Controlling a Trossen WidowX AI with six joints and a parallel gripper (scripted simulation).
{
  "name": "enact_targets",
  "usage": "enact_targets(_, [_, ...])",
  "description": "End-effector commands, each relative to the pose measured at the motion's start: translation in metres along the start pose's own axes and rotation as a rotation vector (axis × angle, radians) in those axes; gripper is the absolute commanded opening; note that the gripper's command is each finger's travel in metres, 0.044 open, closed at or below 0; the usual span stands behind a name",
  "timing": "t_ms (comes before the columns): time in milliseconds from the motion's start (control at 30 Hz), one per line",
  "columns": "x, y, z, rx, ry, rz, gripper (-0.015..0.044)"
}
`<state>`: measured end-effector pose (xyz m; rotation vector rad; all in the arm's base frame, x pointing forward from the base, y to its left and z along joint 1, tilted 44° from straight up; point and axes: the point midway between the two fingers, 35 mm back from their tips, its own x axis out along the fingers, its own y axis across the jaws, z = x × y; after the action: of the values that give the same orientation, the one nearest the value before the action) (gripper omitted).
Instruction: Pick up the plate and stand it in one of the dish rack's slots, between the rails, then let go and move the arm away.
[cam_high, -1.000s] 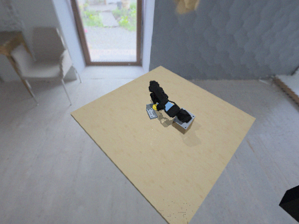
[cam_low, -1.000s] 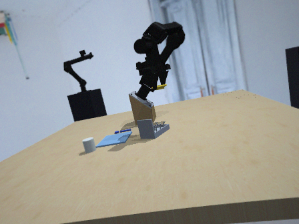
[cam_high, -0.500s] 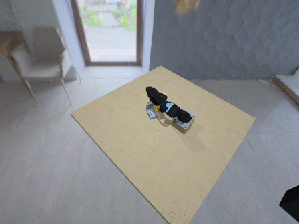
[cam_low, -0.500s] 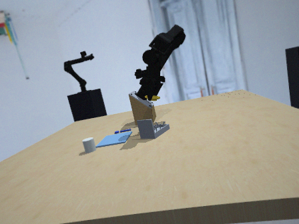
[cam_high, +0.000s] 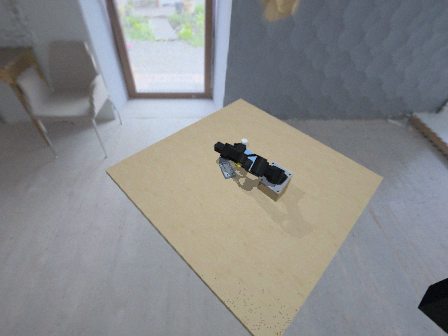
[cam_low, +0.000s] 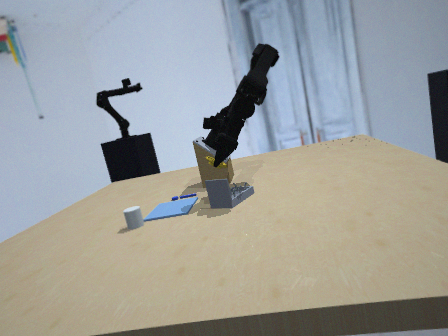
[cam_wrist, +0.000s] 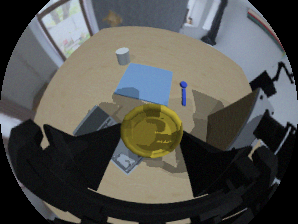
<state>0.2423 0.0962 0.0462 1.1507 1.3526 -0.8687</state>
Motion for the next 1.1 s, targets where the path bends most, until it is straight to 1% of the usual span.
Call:
enact_targets(0, [0.012,0.002,0.001,-0.068,-0.08,0.031,0.0])
enact_targets(500, [0.035,0.019,-0.01,-0.296,-0.369,0.249,0.0])
enact_targets(1067, [0.029,0.025,-0.033,-0.448,-0.644,0.559,0.0])
